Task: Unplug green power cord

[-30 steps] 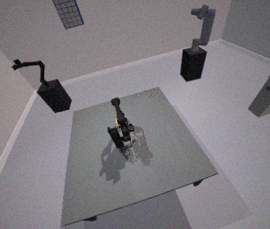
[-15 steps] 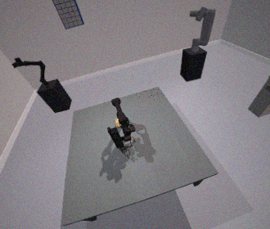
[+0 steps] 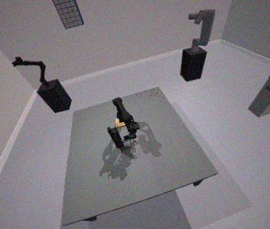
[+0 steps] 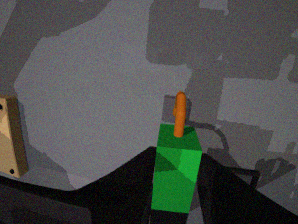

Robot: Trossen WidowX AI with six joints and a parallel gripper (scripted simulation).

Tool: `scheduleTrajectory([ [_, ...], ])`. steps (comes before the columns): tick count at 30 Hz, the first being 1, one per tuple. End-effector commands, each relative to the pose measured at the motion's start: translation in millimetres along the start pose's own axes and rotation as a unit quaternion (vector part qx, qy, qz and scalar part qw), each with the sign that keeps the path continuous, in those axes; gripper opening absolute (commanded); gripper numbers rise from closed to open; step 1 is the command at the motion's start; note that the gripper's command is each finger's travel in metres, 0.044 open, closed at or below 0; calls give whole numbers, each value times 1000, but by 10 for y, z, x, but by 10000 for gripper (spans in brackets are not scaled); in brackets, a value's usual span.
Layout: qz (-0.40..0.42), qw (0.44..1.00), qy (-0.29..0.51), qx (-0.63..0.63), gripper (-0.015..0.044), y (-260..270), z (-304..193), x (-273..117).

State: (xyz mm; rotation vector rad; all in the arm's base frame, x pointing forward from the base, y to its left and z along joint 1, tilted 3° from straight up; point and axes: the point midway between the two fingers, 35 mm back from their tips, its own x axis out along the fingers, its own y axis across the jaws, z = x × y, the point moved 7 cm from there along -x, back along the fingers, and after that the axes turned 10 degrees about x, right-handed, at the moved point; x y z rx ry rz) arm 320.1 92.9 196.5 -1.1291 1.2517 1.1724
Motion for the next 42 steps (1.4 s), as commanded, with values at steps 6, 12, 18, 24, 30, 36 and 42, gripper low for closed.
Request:
scheduleTrajectory([
  [6,0,1000,-1,5,236,-37,-117,-3],
  [12,0,1000,-1,5,394,-31,-42,-19],
  [18,0,1000,-3,5,440,57,454,-124],
  [24,0,1000,-3,5,440,62,472,-127],
  [30,0,1000,-3,5,440,62,472,-127],
  [36,0,1000,-3,5,440,62,472,-127],
  [42,0,1000,-3,5,440,62,472,-127],
])
